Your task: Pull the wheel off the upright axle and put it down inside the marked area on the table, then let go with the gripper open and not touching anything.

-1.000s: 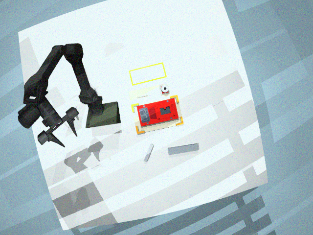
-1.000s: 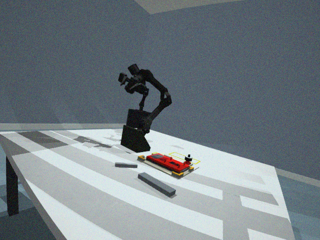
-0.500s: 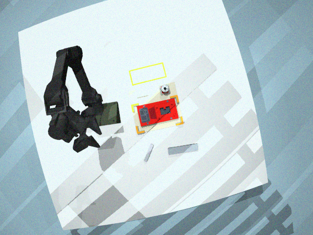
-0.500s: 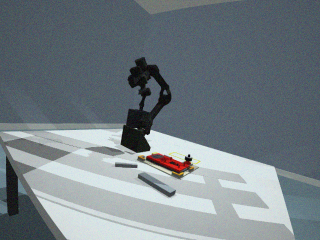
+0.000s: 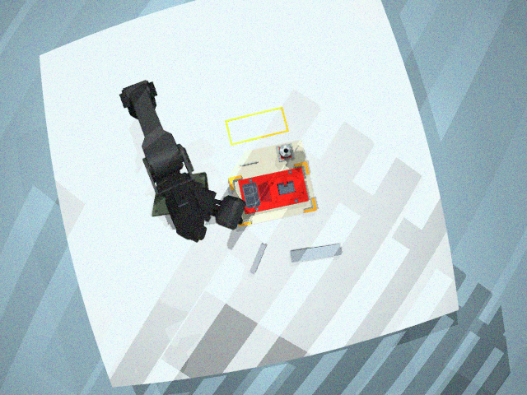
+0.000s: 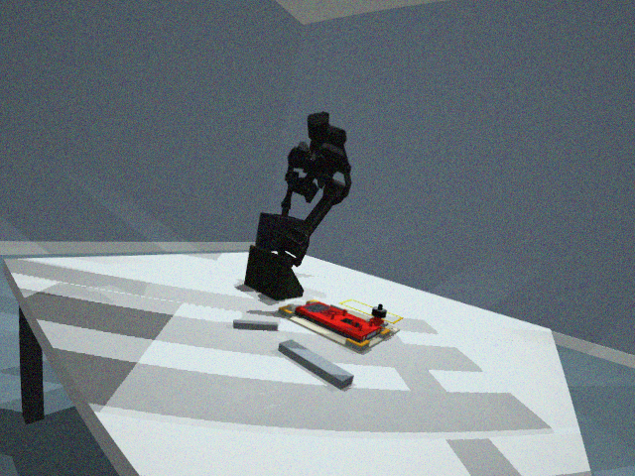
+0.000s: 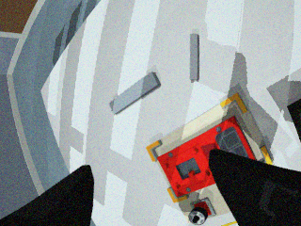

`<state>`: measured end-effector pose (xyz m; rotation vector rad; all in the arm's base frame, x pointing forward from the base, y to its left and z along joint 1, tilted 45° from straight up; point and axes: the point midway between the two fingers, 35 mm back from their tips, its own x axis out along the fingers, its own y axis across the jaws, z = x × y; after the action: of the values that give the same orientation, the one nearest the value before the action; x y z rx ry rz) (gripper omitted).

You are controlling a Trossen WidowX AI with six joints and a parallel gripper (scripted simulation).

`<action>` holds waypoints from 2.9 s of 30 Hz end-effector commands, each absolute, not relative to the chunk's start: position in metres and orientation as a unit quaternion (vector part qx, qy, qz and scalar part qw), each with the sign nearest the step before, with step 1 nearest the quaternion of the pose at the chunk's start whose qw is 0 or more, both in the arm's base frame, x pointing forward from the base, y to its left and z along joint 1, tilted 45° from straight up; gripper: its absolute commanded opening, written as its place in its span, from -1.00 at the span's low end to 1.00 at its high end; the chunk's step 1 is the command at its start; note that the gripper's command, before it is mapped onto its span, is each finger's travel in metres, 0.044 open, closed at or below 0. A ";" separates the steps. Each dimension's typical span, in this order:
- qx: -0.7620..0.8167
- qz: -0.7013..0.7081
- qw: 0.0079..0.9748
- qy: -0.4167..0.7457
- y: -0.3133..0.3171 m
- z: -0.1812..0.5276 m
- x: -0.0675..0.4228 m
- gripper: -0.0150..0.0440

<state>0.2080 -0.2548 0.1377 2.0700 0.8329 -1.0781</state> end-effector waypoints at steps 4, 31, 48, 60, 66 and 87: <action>0.724 -0.323 0.434 0.429 -0.225 0.133 0.254 0.53; 0.210 0.329 0.659 0.643 0.006 0.107 0.372 0.53; 0.210 0.329 0.659 0.643 0.010 0.110 0.367 0.53; 0.210 0.329 0.659 0.643 0.042 0.078 0.367 0.53; 0.211 0.330 0.659 0.642 0.058 0.062 0.363 0.53; 0.208 0.331 0.657 0.645 0.059 0.060 0.363 -0.37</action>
<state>0.3620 0.0604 0.0595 0.4728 1.4627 0.7509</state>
